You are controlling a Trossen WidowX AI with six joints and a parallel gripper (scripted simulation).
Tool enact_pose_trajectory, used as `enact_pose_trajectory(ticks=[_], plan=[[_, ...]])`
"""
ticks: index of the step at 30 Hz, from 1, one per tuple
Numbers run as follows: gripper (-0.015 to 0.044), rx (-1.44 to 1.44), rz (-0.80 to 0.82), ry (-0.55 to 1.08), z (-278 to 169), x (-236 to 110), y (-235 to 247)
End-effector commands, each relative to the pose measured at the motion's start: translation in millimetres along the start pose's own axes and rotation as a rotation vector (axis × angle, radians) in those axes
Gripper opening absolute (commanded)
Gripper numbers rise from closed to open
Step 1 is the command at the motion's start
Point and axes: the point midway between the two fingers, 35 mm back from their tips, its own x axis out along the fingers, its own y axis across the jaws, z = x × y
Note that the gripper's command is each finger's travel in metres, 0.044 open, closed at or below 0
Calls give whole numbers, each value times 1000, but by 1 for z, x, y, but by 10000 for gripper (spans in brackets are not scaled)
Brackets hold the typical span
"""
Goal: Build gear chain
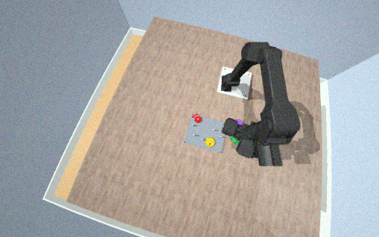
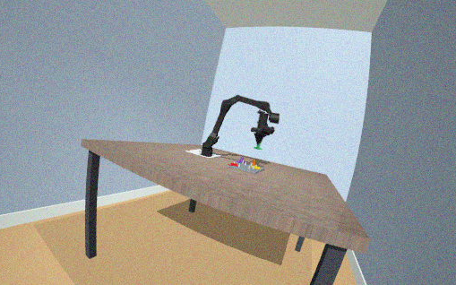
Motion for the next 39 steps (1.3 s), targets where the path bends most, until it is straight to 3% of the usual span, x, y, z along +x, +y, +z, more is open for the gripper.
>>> enact_pose_trajectory(ticks=[1,39], plan=[[0,-4,-6,-4,3,3,-9],[0,17,-17,6,18,26,-94]])
